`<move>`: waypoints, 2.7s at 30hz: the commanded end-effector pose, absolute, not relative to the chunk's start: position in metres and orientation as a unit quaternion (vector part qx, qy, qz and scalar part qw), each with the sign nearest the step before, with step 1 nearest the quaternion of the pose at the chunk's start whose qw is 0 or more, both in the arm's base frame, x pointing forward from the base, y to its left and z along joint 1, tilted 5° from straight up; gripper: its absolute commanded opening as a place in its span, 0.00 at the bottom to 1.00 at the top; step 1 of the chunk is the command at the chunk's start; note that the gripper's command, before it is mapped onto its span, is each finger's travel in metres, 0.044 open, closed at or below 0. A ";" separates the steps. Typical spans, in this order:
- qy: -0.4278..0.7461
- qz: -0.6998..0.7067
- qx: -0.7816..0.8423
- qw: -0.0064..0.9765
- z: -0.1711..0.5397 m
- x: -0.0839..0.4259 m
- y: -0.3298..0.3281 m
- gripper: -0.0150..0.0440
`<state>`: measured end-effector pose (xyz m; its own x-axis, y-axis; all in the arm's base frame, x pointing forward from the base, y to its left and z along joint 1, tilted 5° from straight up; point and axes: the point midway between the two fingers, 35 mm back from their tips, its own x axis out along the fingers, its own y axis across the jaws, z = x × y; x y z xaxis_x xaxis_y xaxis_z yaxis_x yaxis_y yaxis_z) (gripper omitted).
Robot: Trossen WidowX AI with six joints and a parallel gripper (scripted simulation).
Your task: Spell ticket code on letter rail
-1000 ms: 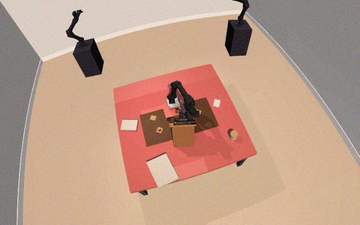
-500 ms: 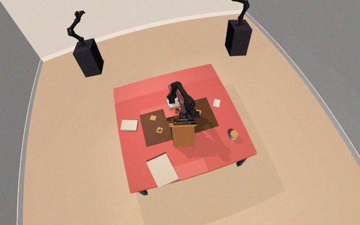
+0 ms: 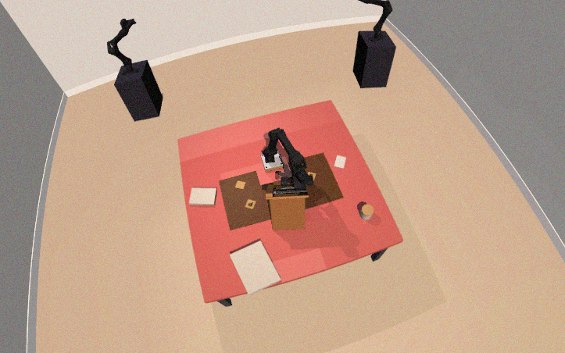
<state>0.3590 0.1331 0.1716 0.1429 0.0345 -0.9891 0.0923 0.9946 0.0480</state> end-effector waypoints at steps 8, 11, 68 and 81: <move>0.655 -0.016 0.049 0.754 0.173 0.357 0.129 0.25; 0.655 -0.016 0.049 0.754 0.172 0.356 0.128 0.25; 0.656 -0.017 0.049 0.753 0.186 0.343 0.121 0.25; 0.653 -0.014 0.048 0.755 0.193 0.336 0.122 0.30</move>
<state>0.3371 0.1220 0.1919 0.1402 0.0437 -0.9892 0.0851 0.9948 0.0560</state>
